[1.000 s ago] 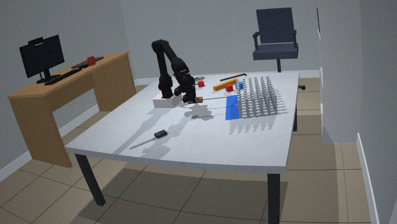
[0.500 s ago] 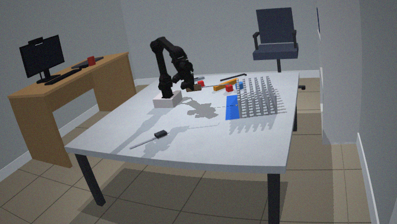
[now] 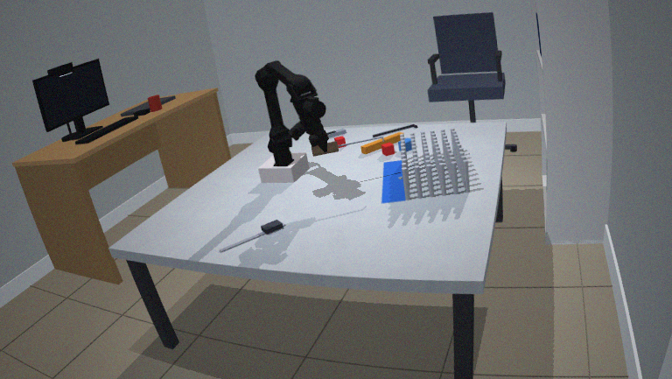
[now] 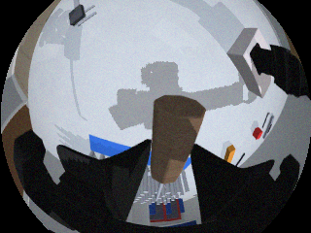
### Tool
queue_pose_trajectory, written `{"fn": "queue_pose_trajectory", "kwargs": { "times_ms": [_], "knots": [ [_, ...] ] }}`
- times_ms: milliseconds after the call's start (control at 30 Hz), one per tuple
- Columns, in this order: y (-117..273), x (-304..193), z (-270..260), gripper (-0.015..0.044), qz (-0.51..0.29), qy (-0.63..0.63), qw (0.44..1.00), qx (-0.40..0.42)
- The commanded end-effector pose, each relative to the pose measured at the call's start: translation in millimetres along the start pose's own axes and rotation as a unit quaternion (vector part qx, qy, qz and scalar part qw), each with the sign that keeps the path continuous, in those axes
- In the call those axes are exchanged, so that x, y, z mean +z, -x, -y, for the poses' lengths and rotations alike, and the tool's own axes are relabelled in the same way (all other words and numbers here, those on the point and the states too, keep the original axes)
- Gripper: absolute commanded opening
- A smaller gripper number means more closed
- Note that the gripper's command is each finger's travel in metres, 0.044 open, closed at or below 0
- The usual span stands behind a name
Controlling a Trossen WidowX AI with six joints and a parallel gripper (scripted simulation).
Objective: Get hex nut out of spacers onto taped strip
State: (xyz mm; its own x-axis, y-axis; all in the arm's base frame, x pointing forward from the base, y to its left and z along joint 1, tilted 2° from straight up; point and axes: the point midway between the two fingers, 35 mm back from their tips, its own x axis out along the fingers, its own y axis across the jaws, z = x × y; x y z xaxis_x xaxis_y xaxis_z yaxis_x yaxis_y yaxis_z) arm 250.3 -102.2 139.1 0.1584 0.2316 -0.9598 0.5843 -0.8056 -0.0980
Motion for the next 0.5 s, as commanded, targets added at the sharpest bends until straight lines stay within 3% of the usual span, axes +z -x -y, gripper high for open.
{"fn": "queue_pose_trajectory", "kwargs": {
  "times_ms": [0,467],
  "knots": [
    [5,1,-9,0.0000,0.012,0.056,0.998,0.009],
    [18,15,-41,0.0000,0.076,0.282,0.956,0.019]
  ]
}}
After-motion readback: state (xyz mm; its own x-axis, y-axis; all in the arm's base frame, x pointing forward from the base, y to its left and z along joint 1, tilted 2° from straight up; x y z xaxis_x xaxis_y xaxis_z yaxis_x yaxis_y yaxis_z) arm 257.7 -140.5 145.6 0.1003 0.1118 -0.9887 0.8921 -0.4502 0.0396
